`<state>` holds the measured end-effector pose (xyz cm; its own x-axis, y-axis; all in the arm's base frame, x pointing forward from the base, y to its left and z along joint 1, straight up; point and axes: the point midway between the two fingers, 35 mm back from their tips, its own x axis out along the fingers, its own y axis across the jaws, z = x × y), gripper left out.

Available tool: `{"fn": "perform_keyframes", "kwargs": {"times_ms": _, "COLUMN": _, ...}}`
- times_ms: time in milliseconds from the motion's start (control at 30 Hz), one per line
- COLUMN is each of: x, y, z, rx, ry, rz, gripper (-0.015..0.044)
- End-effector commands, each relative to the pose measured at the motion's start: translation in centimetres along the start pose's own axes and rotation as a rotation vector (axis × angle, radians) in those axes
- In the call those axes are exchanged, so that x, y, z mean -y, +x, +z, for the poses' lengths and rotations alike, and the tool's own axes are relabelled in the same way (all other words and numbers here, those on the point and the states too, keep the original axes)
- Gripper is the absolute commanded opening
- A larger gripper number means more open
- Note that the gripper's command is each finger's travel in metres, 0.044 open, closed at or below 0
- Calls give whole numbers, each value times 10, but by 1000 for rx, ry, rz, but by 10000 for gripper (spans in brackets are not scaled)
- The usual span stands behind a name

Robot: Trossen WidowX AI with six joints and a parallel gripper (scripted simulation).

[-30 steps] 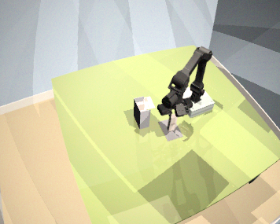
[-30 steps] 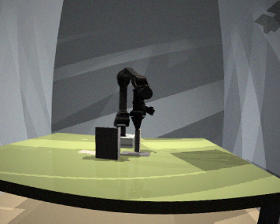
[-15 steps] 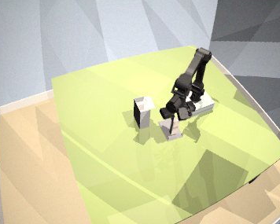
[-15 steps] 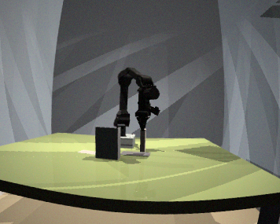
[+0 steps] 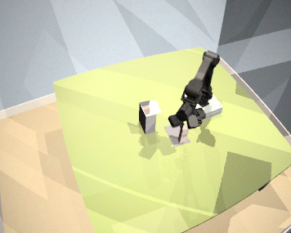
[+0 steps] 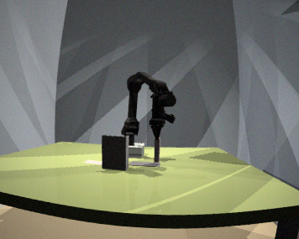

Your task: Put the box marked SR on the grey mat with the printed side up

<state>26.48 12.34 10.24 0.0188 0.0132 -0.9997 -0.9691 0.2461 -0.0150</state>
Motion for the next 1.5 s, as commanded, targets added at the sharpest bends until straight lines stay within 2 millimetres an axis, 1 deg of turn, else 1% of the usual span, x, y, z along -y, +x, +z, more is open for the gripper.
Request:
{"fn": "perform_keyframes", "kwargs": {"times_ms": 0, "x": 0, "y": 3, "z": 0, "rx": -2, "ry": 4, "rz": -2, "gripper": 153}}
{"fn": "perform_keyframes", "kwargs": {"times_ms": 333, "x": 0, "y": 15, "z": 0, "rx": -2, "ry": 4, "rz": -2, "gripper": 153}}
{"fn": "perform_keyframes", "kwargs": {"times_ms": 433, "x": 0, "y": 13, "z": 1, "rx": -1, "ry": 0, "rz": 1, "gripper": 232}}
{"fn": "perform_keyframes", "kwargs": {"times_ms": 733, "x": 0, "y": 13, "z": 1, "rx": -1, "ry": 0, "rz": 1, "gripper": 237}}
{"fn": "perform_keyframes", "kwargs": {"times_ms": 767, "x": 0, "y": 11, "z": 1, "rx": -1, "ry": 0, "rz": 1, "gripper": 237}}
{"fn": "perform_keyframes", "kwargs": {"times_ms": 833, "x": 0, "y": -1, "z": 1, "rx": -2, "ry": 3, "rz": -2, "gripper": 237}}
{"fn": "perform_keyframes", "kwargs": {"times_ms": 867, "x": 0, "y": -3, "z": 1, "rx": -2, "ry": 4, "rz": -2, "gripper": 237}}
{"fn": "perform_keyframes", "kwargs": {"times_ms": 1000, "x": 0, "y": -3, "z": 0, "rx": 3, "ry": 4, "rz": -8, "gripper": 237}}
{"fn": "perform_keyframes", "kwargs": {"times_ms": 1133, "x": -2, "y": -6, "z": -1, "rx": 54, "ry": 9, "rz": -70, "gripper": 237}}
{"fn": "perform_keyframes", "kwargs": {"times_ms": 1233, "x": -5, "y": -20, "z": -4, "rx": 128, "ry": 17, "rz": -158, "gripper": 237}}
{"fn": "perform_keyframes", "kwargs": {"times_ms": 1300, "x": -6, "y": -26, "z": -5, "rx": 160, "ry": 20, "rz": -196, "gripper": 237}}
{"fn": "perform_keyframes", "kwargs": {"times_ms": 1467, "x": -6, "y": -25, "z": -4, "rx": 148, "ry": 14, "rz": -179, "gripper": 237}}
